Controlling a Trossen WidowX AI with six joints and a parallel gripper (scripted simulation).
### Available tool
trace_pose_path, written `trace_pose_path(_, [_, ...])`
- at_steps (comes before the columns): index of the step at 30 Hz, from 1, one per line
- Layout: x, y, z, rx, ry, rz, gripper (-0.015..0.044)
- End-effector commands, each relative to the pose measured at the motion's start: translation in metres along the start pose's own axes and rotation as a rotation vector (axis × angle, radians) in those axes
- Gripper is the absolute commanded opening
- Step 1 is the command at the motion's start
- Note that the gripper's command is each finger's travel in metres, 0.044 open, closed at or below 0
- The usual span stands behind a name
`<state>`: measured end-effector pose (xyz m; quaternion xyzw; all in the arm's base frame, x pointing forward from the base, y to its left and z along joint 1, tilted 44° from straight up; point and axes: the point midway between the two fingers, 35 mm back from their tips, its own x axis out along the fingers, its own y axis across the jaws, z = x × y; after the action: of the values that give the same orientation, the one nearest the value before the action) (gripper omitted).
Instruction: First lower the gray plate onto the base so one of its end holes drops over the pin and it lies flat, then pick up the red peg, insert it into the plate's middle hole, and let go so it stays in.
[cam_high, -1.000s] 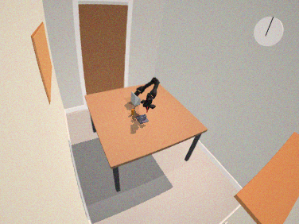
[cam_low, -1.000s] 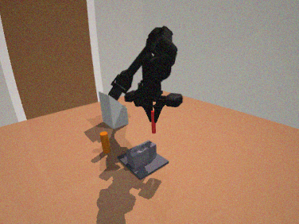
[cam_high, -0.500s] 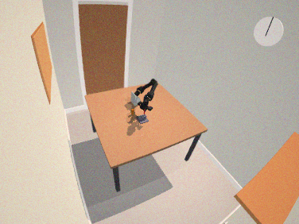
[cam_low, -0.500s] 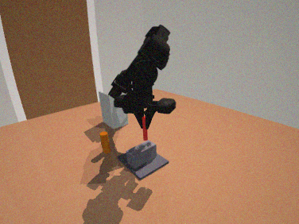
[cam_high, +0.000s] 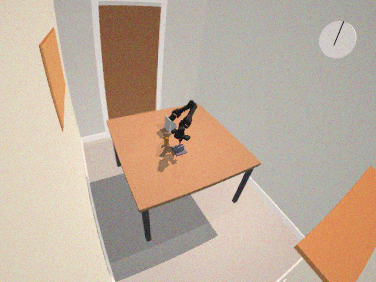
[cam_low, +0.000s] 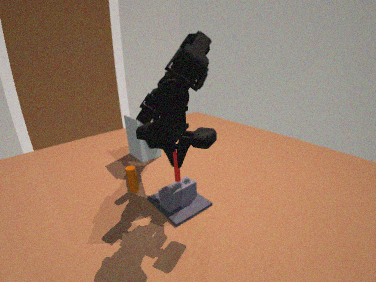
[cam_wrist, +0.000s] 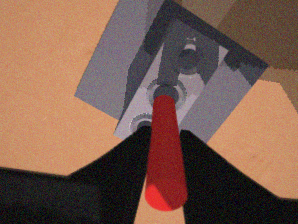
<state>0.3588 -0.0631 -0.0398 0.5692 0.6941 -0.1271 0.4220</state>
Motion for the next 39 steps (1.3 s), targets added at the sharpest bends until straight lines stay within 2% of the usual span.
trace_pose_path(1, [0.0004,-0.0005,0.0005,-0.002,0.001,-0.005,0.0000])
trace_pose_path(39, [0.0088,-0.0018,-0.0011,0.000,0.002,-0.003,0.0000])
